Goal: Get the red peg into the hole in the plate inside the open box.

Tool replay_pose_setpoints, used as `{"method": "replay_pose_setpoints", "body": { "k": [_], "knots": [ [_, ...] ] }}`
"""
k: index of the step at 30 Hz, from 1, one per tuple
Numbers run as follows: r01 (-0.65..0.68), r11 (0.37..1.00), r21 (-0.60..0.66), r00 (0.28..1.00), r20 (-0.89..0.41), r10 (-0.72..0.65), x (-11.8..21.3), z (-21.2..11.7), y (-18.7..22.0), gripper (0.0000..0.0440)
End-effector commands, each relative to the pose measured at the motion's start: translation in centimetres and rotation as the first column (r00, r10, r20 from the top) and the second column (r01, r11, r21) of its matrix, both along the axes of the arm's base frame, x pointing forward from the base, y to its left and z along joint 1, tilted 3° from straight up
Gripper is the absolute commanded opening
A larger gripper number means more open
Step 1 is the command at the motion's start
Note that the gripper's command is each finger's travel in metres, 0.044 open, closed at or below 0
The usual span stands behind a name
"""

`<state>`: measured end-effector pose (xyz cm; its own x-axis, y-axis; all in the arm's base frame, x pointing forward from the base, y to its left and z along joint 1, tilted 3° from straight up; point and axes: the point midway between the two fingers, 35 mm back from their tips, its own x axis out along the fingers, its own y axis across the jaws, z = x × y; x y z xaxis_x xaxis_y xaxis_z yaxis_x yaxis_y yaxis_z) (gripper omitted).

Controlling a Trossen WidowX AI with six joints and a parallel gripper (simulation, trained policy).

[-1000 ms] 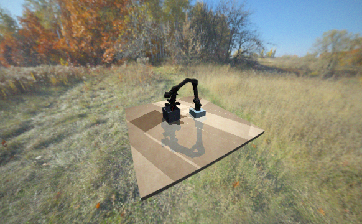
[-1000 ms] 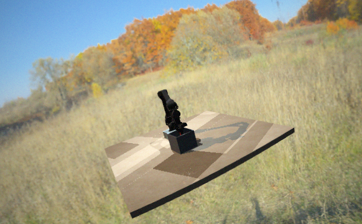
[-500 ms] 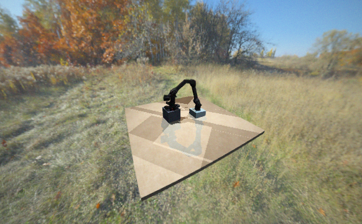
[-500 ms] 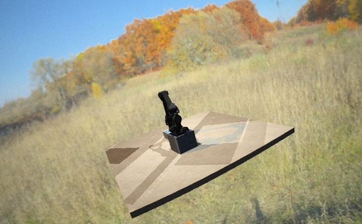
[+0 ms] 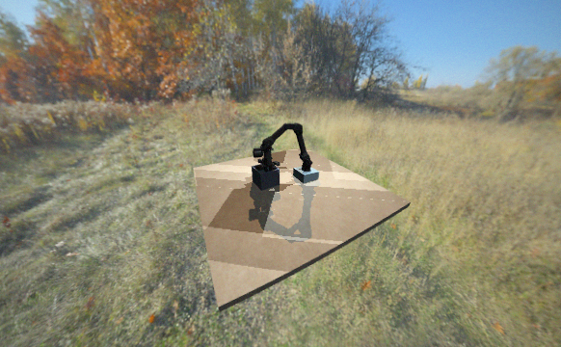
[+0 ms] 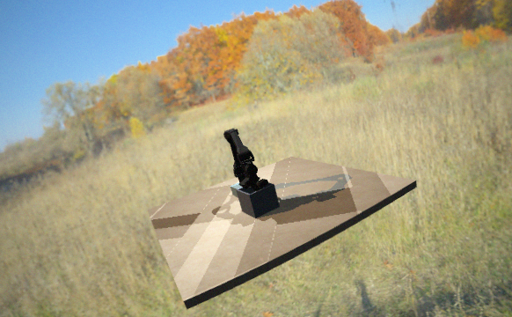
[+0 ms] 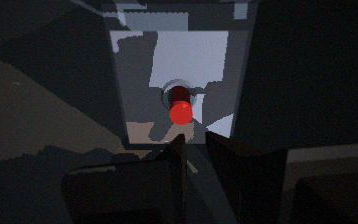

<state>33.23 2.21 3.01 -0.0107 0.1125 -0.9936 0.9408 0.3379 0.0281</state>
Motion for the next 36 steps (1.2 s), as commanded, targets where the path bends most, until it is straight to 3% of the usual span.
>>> {"method": "replay_pose_setpoints", "body": {
  "k": [1,15,18,36],
  "knots": [
    [0.011,0.999,0.033,1.000,-0.012,-0.010,0.0,0.5,0.7,0.0073],
    [0.050,0.994,0.093,0.995,-0.085,-0.042,-1.5,1.3,2.4,0.0034],
    [0.055,0.993,0.104,0.996,-0.074,-0.048,-0.8,2.5,2.3,0.0000],
    [0.077,0.959,0.274,0.996,0.025,-0.087,2.9,8.1,1.4,0.0028]
  ]
}}
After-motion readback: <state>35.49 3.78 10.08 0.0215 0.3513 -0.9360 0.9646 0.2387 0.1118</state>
